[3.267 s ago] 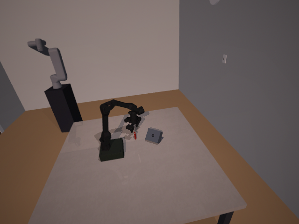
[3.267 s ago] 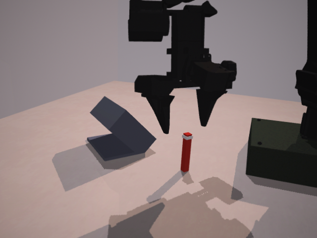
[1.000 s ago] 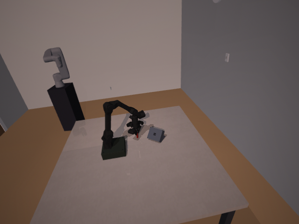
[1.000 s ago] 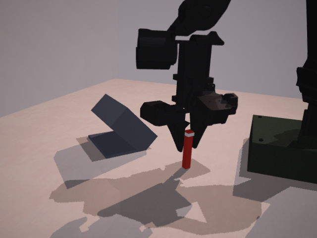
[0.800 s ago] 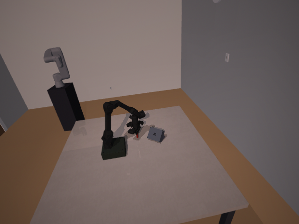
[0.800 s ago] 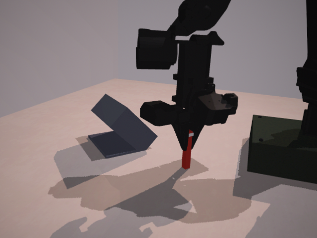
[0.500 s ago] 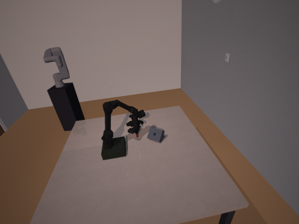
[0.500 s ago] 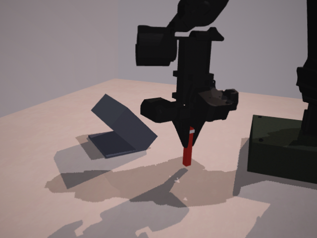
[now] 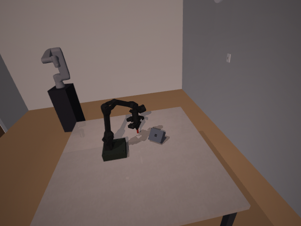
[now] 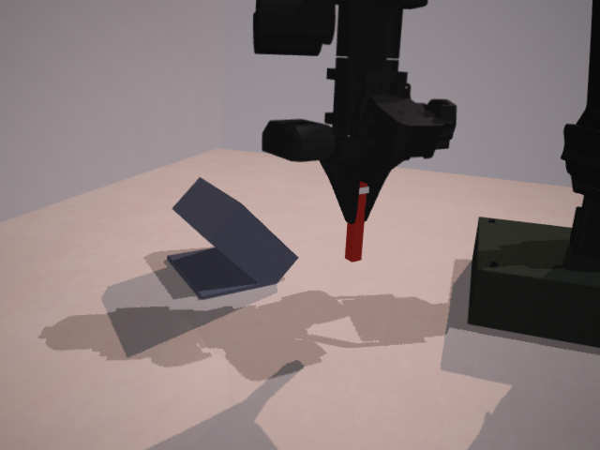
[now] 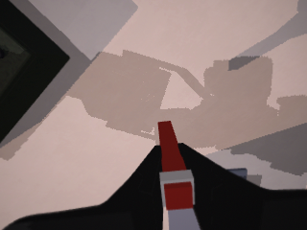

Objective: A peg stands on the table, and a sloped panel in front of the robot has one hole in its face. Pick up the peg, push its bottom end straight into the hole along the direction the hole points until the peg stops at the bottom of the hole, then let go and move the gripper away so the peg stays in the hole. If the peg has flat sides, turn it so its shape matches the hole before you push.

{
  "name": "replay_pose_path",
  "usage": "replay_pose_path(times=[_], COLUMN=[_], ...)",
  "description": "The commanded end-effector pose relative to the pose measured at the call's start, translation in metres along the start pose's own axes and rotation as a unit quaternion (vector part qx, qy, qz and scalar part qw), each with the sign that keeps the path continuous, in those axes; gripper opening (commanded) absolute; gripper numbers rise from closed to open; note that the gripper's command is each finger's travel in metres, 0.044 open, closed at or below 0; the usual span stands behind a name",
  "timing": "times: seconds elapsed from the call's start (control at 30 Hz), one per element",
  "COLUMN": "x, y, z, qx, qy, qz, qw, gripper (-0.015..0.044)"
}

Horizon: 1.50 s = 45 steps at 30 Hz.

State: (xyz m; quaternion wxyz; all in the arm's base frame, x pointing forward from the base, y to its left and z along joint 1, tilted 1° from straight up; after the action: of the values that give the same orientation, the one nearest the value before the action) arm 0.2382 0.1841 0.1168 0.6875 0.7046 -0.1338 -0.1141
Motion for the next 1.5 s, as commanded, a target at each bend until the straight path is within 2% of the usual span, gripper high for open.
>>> replay_pose_path(times=[0.0,1.47], x=[0.0,0.039], y=[0.012,0.009], z=[0.0,0.017], qx=[0.0,0.084], qy=[-0.003,-0.016], qz=[0.002,-0.036], qw=[1.0,0.996], gripper=[0.0,0.0])
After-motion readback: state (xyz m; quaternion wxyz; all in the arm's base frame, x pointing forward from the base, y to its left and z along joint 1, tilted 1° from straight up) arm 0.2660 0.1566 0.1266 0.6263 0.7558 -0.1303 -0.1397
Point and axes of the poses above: the point midway between the two fingers, 35 mm back from their tips, its own y axis back along the fingers, its own z axis across the jaws, x = y × z, the point moved 3 cm from there along y, back along the fingers, and after that the axes turned 9 degrees about y, right-handed, at the moved point
